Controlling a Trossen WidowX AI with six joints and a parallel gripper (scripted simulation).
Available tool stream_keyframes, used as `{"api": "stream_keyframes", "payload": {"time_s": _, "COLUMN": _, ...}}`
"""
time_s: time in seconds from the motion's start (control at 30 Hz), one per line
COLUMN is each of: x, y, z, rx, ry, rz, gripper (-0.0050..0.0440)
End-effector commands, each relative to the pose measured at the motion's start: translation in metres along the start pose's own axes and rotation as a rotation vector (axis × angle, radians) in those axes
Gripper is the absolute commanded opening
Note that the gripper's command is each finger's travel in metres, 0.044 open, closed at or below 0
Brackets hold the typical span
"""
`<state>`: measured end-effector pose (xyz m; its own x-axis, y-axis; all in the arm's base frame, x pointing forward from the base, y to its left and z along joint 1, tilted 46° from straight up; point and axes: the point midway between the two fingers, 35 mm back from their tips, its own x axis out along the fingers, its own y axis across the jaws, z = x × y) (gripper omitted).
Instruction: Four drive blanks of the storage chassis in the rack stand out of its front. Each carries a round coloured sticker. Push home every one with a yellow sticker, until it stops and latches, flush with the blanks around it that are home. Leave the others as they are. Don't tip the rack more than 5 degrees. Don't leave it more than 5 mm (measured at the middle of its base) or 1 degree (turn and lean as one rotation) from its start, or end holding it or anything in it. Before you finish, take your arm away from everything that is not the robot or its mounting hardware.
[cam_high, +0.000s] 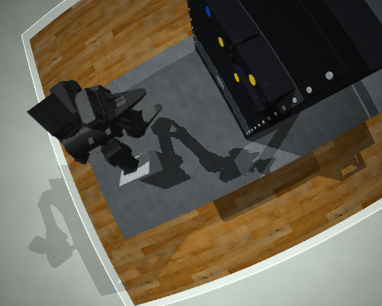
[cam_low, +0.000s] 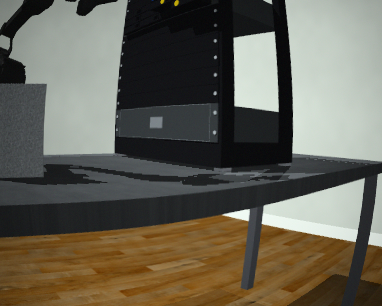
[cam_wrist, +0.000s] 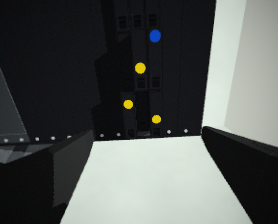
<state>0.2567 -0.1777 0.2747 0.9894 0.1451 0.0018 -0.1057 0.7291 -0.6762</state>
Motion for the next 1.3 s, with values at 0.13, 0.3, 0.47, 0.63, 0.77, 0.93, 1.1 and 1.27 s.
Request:
{"api": "stream_keyframes", "payload": {"time_s": 0.13, "x": -0.0006, "y": -0.0049, "z": -0.001, "rx": -0.023, "ry": -0.024, "rz": -0.005, "gripper": 0.044}}
{"api": "stream_keyframes", "payload": {"time_s": 0.3, "x": -0.0008, "y": -0.0052, "z": -0.0011, "rx": -0.028, "ry": -0.027, "rz": -0.005, "gripper": 0.044}}
{"api": "stream_keyframes", "payload": {"time_s": 0.47, "x": -0.001, "y": -0.0056, "z": -0.0012, "rx": -0.032, "ry": -0.03, "rz": -0.005, "gripper": 0.044}}
{"api": "stream_keyframes", "payload": {"time_s": 0.63, "x": -0.001, "y": -0.0057, "z": -0.0012, "rx": -0.033, "ry": -0.031, "rz": -0.005, "gripper": 0.044}}
{"api": "stream_keyframes", "payload": {"time_s": 0.77, "x": -0.001, "y": -0.0057, "z": -0.0012, "rx": -0.034, "ry": -0.031, "rz": -0.005, "gripper": 0.044}}
{"api": "stream_keyframes", "payload": {"time_s": 0.93, "x": -0.001, "y": -0.0057, "z": -0.0012, "rx": -0.034, "ry": -0.031, "rz": -0.005, "gripper": 0.044}}
{"api": "stream_keyframes", "payload": {"time_s": 1.1, "x": -0.001, "y": -0.0057, "z": -0.0012, "rx": -0.034, "ry": -0.031, "rz": -0.005, "gripper": 0.044}}
{"api": "stream_keyframes", "payload": {"time_s": 1.27, "x": -0.0009, "y": -0.0057, "z": -0.0011, "rx": -0.034, "ry": -0.031, "rz": -0.005, "gripper": 0.044}}
